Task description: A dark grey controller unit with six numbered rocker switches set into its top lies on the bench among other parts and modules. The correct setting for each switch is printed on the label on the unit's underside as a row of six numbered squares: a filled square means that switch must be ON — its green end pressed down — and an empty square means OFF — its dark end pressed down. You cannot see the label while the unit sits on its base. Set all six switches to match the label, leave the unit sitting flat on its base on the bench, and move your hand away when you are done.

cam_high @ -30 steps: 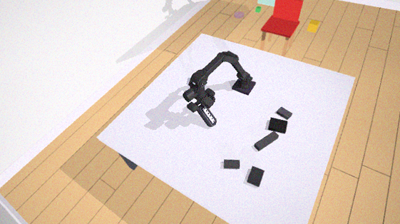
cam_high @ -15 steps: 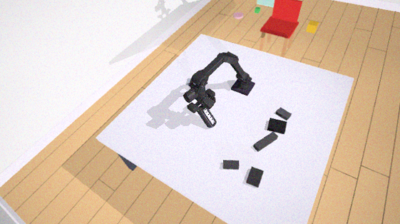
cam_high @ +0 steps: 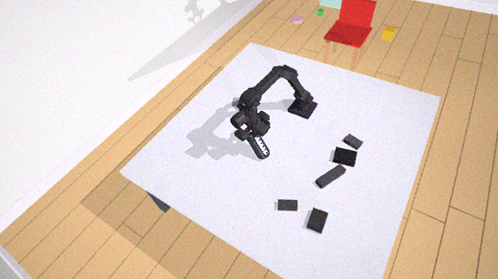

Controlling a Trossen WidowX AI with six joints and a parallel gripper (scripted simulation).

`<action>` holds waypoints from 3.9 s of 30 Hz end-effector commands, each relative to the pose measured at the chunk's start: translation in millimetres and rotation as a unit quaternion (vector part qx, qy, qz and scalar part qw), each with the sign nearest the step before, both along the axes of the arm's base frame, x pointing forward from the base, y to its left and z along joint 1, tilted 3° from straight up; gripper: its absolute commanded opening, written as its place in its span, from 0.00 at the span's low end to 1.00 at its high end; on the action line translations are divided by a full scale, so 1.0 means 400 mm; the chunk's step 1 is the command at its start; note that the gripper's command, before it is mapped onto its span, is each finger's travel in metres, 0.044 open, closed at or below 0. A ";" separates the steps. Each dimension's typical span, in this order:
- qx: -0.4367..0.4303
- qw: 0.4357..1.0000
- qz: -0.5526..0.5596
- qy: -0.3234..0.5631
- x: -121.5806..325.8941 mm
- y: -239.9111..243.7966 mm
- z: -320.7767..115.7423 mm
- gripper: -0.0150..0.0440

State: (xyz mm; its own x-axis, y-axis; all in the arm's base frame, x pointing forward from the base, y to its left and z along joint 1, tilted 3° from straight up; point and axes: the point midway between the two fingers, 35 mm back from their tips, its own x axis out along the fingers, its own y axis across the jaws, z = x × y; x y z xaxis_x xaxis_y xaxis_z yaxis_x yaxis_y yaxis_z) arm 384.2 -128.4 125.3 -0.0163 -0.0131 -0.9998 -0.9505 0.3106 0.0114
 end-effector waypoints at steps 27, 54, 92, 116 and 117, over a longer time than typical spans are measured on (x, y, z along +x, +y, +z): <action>0.006 1.000 0.001 -0.002 0.023 0.068 0.014 0.83; 0.007 1.000 0.002 -0.002 0.042 0.127 0.021 0.83; 0.009 1.000 0.002 -0.003 0.077 0.237 0.021 0.83; 0.010 1.000 0.002 -0.003 0.092 0.283 0.016 0.83; 0.010 1.000 0.002 -0.003 0.093 0.285 0.015 0.83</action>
State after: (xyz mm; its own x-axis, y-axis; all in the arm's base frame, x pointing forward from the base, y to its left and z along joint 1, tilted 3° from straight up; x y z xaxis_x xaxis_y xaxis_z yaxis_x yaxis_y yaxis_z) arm 421.1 -16.4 136.6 0.0049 0.0025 -1.0000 -0.9536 0.3010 -0.0039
